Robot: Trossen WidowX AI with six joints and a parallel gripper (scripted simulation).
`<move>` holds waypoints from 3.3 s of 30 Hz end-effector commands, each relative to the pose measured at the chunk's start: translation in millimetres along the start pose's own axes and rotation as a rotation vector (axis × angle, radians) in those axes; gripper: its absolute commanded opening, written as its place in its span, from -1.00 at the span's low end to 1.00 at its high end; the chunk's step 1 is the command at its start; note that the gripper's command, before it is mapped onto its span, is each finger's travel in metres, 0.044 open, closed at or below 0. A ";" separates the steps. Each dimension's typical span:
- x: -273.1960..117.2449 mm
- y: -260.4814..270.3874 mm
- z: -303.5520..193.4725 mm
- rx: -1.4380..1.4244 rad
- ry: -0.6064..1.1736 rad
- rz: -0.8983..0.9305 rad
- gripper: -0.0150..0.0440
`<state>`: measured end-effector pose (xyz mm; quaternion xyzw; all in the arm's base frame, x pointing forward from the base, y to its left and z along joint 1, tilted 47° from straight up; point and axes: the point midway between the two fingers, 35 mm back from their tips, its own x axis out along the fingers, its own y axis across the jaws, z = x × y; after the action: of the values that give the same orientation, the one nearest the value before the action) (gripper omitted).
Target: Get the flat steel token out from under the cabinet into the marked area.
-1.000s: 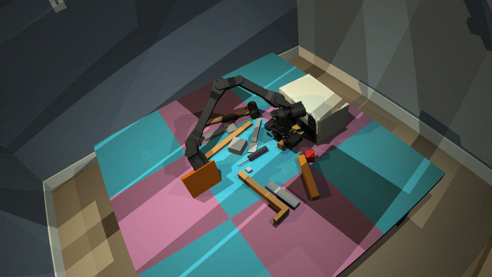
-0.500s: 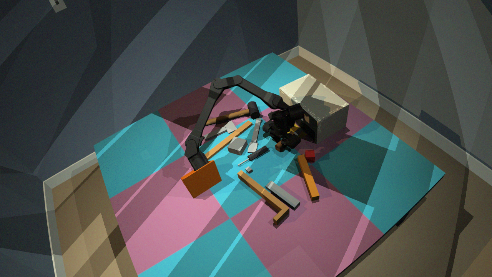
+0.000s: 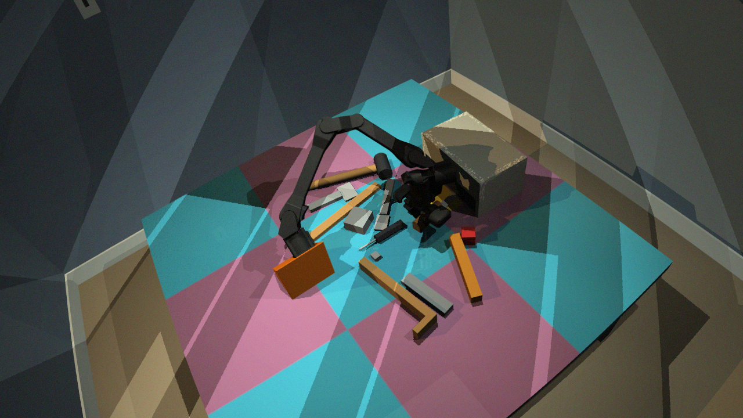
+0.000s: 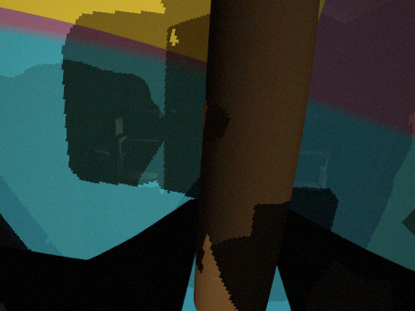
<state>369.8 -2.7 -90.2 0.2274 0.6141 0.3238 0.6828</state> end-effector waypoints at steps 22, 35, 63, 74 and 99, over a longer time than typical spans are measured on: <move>1.0 -1.0 -29.1 -0.001 0.004 0.000 -0.49; 1.0 -1.5 -44.3 0.000 0.005 0.000 -0.49; 1.0 -3.0 -79.5 0.001 0.006 -0.001 -0.49; 1.0 -3.7 -94.5 0.002 0.006 -0.001 -0.49; 0.8 -6.0 -132.1 0.003 0.008 -0.002 -0.49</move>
<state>247.9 -18.0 -112.5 0.2269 0.6164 0.3222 0.6818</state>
